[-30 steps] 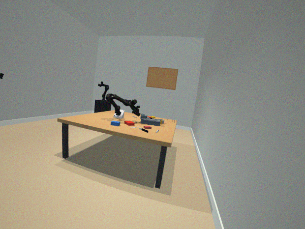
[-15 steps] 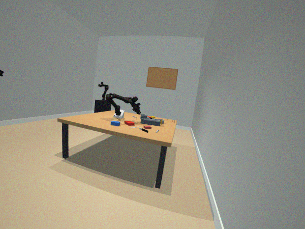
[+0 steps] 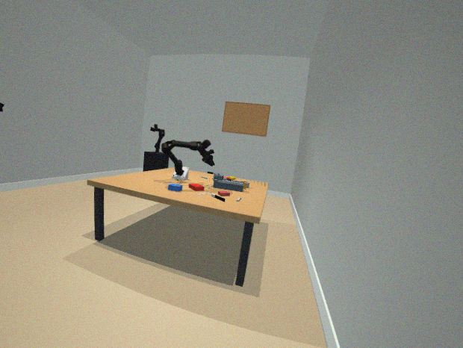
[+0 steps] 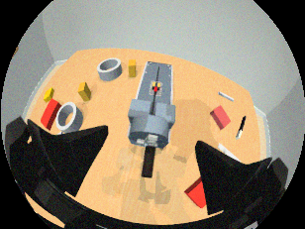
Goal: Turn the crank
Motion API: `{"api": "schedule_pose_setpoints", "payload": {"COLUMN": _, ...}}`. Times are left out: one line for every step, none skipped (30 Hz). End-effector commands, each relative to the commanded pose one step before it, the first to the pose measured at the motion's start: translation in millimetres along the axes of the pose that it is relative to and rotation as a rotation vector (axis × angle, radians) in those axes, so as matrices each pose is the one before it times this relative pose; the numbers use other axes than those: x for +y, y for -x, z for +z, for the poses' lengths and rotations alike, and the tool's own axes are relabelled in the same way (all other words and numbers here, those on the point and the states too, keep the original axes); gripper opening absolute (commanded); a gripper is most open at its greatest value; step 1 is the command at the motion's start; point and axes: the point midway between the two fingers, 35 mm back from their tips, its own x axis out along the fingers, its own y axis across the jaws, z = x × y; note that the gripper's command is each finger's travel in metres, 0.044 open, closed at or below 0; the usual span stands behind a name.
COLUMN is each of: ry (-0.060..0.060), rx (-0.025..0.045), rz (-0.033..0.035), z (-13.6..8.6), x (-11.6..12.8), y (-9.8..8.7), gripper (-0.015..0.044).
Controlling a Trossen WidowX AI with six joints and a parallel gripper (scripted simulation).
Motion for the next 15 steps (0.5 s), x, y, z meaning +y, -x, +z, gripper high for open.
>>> {"api": "schedule_pose_setpoints", "payload": {"ry": -0.0247, "rx": 0.02329, "rz": -0.01899, "z": 10.42, "x": 0.01, "y": -2.88, "gripper": 0.044}}
{"api": "schedule_pose_setpoints", "payload": {"ry": -0.0128, "rx": 0.005, "rz": -0.00648, "z": 4.14, "x": 0.09, "y": -2.11, "gripper": 0.044}}
{"api": "schedule_pose_setpoints", "payload": {"ry": -0.0127, "rx": 0.00488, "rz": -0.00655, "z": 4.11, "x": 0.23, "y": -2.16, "gripper": 0.044}}
{"api": "schedule_pose_setpoints", "payload": {"ry": -0.0127, "rx": 0.00476, "rz": -0.00663, "z": 4.07, "x": 0.38, "y": -2.2, "gripper": 0.044}}
{"api": "schedule_pose_setpoints", "payload": {"ry": -0.0127, "rx": 0.00464, "rz": -0.0067, "z": 4.02, "x": 0.53, "y": -2.24, "gripper": 0.044}}
{"api": "schedule_pose_setpoints", "payload": {"ry": -0.0127, "rx": 0.00451, "rz": -0.00677, "z": 3.98, "x": 0.67, "y": -2.28, "gripper": 0.044}}
{"api": "schedule_pose_setpoints", "payload": {"ry": -0.0127, "rx": 0.00439, "rz": -0.00683, "z": 3.92, "x": 0.81, "y": -2.32, "gripper": 0.044}}
{"api": "schedule_pose_setpoints", "payload": {"ry": -0.0126, "rx": 0.00426, "rz": -0.00689, "z": 3.86, "x": 0.96, "y": -2.36, "gripper": 0.044}}
{"api": "schedule_pose_setpoints", "payload": {"ry": -0.0126, "rx": 0.00413, "rz": -0.00696, "z": 3.8, "x": 1.1, "y": -2.4, "gripper": 0.044}}
{"api": "schedule_pose_setpoints", "payload": {"ry": -0.0126, "rx": 0.00401, "rz": -0.00702, "z": 3.74, "x": 1.23, "y": -2.43, "gripper": 0.044}}
{"api": "schedule_pose_setpoints", "payload": {"ry": -0.0126, "rx": 0.00388, "rz": -0.00708, "z": 3.66, "x": 1.37, "y": -2.47, "gripper": 0.044}}
{"api": "schedule_pose_setpoints", "payload": {"ry": -0.0126, "rx": 0.00375, "rz": -0.00713, "z": 3.59, "x": 1.51, "y": -2.5, "gripper": 0.044}}
{"api": "schedule_pose_setpoints", "payload": {"ry": -0.0126, "rx": 0.00362, "rz": -0.00719, "z": 3.51, "x": 1.64, "y": -2.53, "gripper": 0.044}}
{"api": "schedule_pose_setpoints", "payload": {"ry": -0.0125, "rx": 0.00349, "rz": -0.00724, "z": 3.42, "x": 1.77, "y": -2.56, "gripper": 0.044}}
{"api": "schedule_pose_setpoints", "payload": {"ry": -0.0125, "rx": 0.00335, "rz": -0.00729, "z": 3.33, "x": 1.89, "y": -2.59, "gripper": 0.044}}
